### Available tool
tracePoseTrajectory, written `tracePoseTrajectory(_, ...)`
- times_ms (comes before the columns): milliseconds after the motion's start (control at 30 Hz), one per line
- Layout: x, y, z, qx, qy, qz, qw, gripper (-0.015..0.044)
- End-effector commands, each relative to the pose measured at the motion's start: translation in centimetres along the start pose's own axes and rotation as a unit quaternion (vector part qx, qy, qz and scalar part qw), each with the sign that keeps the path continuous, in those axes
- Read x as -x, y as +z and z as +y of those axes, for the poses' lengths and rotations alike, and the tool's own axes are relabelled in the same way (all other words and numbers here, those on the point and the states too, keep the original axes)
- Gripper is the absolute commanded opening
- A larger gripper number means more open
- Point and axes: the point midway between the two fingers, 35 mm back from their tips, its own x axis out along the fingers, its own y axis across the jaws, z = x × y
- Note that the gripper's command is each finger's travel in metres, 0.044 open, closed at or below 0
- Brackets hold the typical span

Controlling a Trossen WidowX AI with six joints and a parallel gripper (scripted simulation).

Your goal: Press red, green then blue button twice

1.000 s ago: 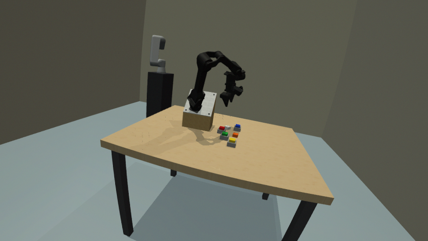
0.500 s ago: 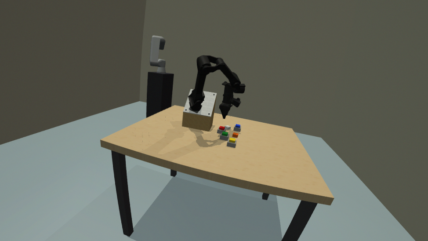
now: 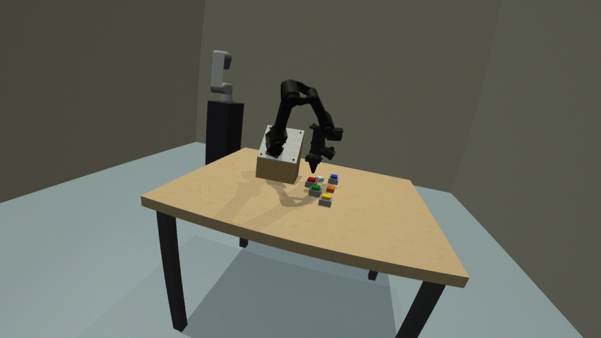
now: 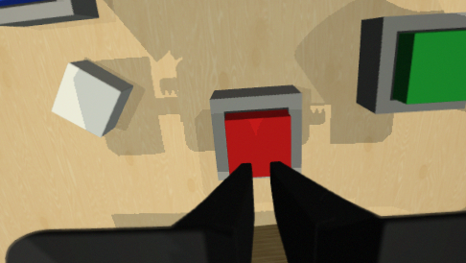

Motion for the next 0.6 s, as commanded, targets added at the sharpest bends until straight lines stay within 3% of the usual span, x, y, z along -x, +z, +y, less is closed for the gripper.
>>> tracePoseTrajectory(0, -0.2, -0.1, -0.1, 0.004, -0.003, 0.0, 1.0, 0.002)
tracePoseTrajectory(567, -2.2, -0.1, 0.0, 0.004, -0.003, 0.0, 1.0, 0.002)
